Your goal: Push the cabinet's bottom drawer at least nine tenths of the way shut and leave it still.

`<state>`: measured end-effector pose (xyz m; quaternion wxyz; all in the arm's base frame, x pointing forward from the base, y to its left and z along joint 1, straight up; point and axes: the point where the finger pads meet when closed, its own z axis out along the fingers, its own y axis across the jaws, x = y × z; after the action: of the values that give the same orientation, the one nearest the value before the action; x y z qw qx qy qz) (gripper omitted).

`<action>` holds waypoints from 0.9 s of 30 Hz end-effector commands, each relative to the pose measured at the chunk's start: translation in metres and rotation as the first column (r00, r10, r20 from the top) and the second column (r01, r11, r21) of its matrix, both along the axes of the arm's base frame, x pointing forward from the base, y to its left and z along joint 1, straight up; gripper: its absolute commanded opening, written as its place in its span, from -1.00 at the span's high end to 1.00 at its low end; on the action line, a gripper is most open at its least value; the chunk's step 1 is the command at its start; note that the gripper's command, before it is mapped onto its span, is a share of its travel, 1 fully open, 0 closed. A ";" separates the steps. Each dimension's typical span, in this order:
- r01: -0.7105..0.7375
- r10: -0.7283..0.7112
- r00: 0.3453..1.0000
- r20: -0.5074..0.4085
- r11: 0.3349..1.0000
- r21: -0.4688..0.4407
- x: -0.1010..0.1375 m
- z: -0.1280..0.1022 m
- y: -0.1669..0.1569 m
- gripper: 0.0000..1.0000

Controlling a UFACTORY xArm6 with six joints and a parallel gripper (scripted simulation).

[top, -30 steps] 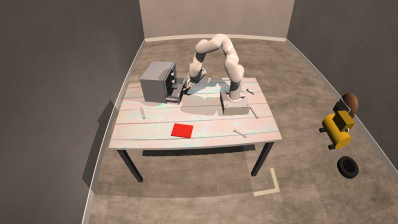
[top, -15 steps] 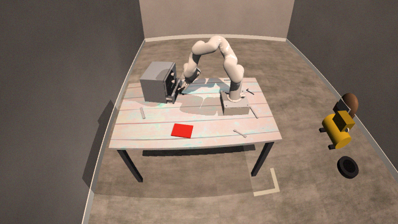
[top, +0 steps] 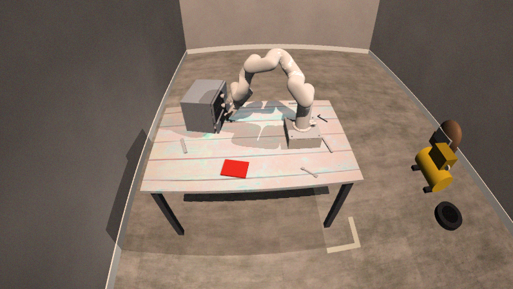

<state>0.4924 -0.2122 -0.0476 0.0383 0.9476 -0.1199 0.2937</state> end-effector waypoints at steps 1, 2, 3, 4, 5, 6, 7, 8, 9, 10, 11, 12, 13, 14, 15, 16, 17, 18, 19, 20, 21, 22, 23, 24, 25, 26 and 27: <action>-0.001 0.001 1.000 0.003 1.000 0.001 0.006 0.002 -0.002 1.00; -0.001 0.001 1.000 0.003 1.000 0.001 0.006 0.002 -0.002 1.00; -0.001 0.001 1.000 0.003 1.000 0.001 0.006 0.002 -0.002 1.00; -0.001 0.001 1.000 0.003 1.000 0.001 0.007 0.002 -0.002 1.00; -0.001 0.001 1.000 0.003 1.000 0.001 0.007 0.002 -0.002 1.00; -0.001 0.001 1.000 0.003 1.000 0.001 0.007 0.002 -0.002 1.00; -0.001 0.001 1.000 0.003 1.000 0.001 0.007 0.002 -0.002 1.00; -0.001 0.001 1.000 0.003 1.000 0.001 0.007 0.002 -0.002 1.00; -0.001 0.001 1.000 0.003 1.000 0.001 0.007 0.002 -0.002 1.00; -0.001 0.001 1.000 0.003 1.000 0.001 0.007 0.002 -0.002 1.00; -0.001 0.001 1.000 0.003 1.000 0.001 0.007 0.002 -0.002 1.00; -0.001 0.001 1.000 0.003 1.000 0.001 0.007 0.002 -0.002 1.00; -0.001 0.001 1.000 0.003 1.000 0.001 0.007 0.002 -0.002 1.00; -0.001 0.001 1.000 0.003 1.000 0.001 0.007 0.002 -0.002 1.00; -0.001 0.001 1.000 0.003 1.000 0.001 0.007 0.002 -0.002 1.00; -0.001 0.001 1.000 0.003 1.000 0.001 0.007 0.002 -0.002 1.00; -0.001 0.001 1.000 0.003 1.000 0.001 0.007 0.002 -0.002 1.00; -0.001 0.001 1.000 0.003 1.000 0.001 0.007 0.002 -0.002 1.00; -0.001 0.001 1.000 0.003 1.000 0.001 0.007 0.002 -0.002 -0.20; -0.001 0.001 1.000 0.003 1.000 0.001 0.007 0.002 -0.002 -0.20; -0.001 0.001 1.000 0.003 1.000 0.001 0.007 0.002 -0.002 -0.20; -0.001 0.001 1.000 0.003 1.000 0.001 0.007 0.002 -0.002 -0.20; -0.001 0.001 1.000 0.003 1.000 0.001 0.007 0.002 -0.002 -0.20; -0.001 0.001 1.000 0.003 1.000 0.001 0.007 0.002 -0.002 -0.20; -0.001 0.001 1.000 0.003 1.000 0.001 0.007 0.002 -0.002 -0.20; -0.001 0.001 1.000 0.003 1.000 0.001 0.007 0.002 -0.002 -0.20; -0.001 0.001 1.000 0.003 1.000 0.001 0.007 0.002 -0.002 -0.20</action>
<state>0.4989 -0.2135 -0.0467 0.0370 0.9475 -0.1193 0.2944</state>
